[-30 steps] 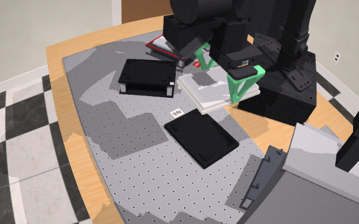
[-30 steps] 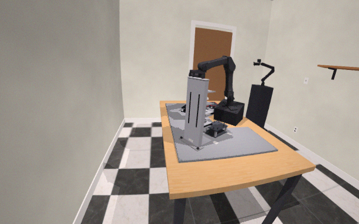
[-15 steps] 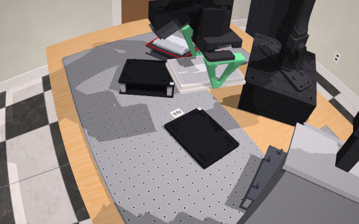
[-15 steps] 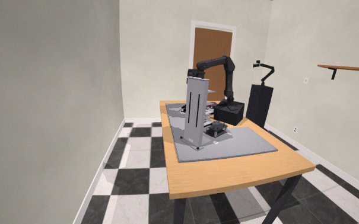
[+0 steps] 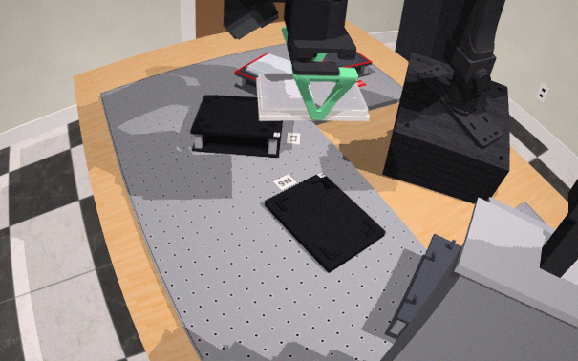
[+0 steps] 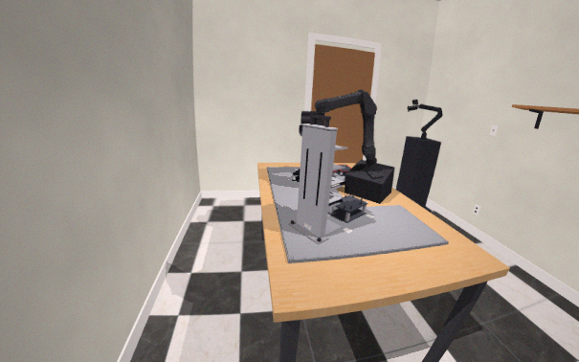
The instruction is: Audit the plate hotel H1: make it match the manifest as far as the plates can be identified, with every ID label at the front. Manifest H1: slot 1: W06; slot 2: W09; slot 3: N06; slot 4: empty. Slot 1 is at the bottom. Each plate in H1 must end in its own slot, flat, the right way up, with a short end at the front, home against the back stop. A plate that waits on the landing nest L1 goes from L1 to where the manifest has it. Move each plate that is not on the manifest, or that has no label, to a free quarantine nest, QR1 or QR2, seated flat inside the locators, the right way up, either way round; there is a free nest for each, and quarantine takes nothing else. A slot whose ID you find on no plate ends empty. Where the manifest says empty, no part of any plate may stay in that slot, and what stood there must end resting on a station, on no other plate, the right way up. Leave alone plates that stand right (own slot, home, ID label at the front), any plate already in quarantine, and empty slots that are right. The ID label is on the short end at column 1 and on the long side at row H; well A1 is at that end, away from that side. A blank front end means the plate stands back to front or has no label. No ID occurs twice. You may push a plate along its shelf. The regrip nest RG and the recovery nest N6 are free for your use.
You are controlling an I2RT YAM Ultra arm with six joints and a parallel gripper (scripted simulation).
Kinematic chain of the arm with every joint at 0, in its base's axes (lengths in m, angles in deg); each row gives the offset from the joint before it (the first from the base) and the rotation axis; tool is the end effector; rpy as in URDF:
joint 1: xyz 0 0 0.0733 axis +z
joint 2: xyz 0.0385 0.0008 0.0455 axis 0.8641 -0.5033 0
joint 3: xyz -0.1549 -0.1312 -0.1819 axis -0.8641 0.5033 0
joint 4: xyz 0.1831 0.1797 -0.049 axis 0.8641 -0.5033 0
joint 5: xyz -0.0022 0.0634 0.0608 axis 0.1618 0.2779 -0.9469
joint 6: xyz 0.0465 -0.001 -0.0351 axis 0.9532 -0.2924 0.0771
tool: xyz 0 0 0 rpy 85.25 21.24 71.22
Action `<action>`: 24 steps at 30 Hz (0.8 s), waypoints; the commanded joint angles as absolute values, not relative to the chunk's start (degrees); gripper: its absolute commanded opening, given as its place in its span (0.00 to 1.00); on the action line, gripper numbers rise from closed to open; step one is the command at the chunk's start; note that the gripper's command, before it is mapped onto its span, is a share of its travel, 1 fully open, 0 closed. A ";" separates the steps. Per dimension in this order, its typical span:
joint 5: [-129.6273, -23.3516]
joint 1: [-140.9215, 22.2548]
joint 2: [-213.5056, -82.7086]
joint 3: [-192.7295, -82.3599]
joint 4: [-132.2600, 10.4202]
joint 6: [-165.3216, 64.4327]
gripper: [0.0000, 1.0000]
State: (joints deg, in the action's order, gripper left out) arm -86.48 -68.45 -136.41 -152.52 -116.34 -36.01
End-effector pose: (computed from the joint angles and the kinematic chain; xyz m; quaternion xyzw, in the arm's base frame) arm 0.2988 -0.0369 0.2937 0.1923 0.9744 0.0936 0.0695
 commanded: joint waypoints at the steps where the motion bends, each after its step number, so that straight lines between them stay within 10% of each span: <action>1: -87.27 -70.69 -137.37 -154.33 -116.22 -34.31 0.86; 24: -88.85 -82.95 -142.69 -157.86 -117.72 -44.71 0.86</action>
